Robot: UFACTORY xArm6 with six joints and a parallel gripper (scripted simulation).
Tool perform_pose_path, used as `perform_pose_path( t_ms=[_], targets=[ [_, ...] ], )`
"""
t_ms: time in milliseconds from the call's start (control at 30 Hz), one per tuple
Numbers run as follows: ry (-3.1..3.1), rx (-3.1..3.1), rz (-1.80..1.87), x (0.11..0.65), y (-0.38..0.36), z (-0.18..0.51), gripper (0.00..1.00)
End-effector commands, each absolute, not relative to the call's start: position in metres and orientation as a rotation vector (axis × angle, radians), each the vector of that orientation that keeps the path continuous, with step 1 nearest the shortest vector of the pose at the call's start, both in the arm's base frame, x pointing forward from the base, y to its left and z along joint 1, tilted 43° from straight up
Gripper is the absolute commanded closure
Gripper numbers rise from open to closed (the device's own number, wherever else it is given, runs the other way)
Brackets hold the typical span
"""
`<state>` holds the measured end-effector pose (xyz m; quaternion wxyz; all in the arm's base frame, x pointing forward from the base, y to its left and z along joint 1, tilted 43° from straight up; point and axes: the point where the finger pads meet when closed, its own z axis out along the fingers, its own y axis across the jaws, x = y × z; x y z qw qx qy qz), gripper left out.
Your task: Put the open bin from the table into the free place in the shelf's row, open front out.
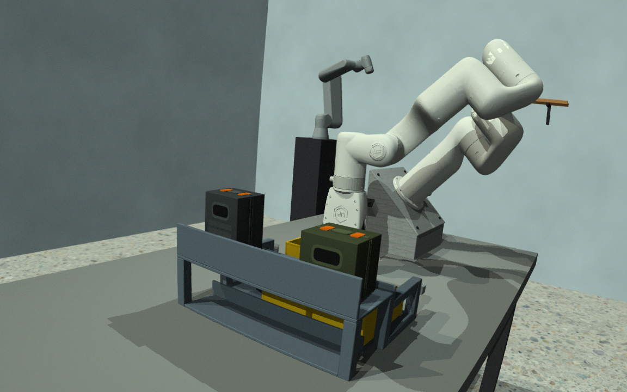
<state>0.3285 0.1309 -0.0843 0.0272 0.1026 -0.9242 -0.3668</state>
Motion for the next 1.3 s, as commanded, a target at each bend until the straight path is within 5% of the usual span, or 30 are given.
perform_pose_path(
  t_ms=[0,933,967,1267],
  targets=[
    [-2.858,0.317,-1.133,0.3307,0.1310,-0.0845,1.00],
    [-2.859,0.317,-1.133,0.3321,0.1320,-0.0853,1.00],
    [-2.859,0.317,-1.132,0.3320,0.1319,-0.0854,0.72],
    [-2.859,0.317,-1.132,0.3320,0.1319,-0.0854,0.72]
  ],
)
